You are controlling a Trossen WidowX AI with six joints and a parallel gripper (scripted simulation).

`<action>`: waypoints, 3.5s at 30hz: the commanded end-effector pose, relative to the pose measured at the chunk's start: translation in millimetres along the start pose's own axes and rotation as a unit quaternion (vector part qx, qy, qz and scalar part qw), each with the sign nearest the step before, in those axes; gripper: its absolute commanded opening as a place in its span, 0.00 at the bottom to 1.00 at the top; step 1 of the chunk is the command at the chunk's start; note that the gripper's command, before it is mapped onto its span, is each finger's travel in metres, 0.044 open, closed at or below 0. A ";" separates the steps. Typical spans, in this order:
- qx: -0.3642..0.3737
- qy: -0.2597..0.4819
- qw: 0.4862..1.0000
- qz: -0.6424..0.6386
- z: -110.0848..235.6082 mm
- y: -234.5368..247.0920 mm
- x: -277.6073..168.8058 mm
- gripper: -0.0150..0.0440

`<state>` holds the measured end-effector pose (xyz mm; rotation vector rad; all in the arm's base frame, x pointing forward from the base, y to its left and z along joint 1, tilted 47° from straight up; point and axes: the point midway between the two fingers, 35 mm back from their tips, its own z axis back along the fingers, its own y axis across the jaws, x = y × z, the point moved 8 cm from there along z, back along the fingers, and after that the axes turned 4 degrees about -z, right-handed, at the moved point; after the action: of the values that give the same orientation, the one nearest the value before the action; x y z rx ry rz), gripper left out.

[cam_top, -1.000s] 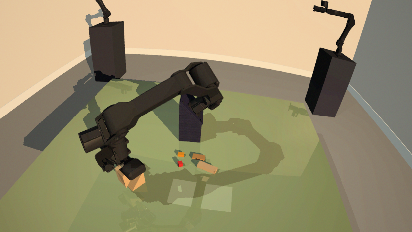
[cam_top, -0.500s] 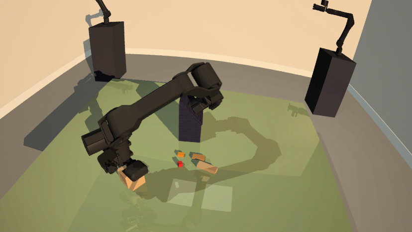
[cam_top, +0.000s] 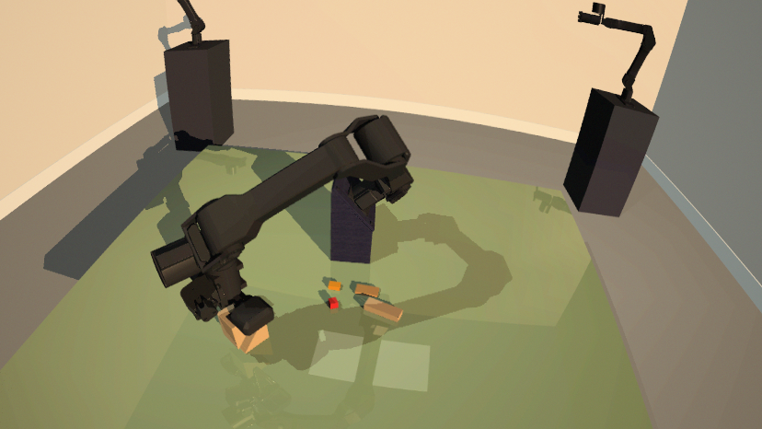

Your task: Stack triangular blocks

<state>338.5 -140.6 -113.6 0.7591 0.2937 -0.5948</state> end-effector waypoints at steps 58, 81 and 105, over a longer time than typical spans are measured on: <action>0.004 -0.001 1.000 -0.001 -21.8 0.8 -8.7 0.25; 0.004 -0.001 1.000 -0.001 -24.2 0.7 -9.6 0.25; 0.002 -0.001 1.000 0.000 -23.7 0.5 -9.3 0.92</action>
<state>330.6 -119.6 -125.5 0.7633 0.2912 -0.5967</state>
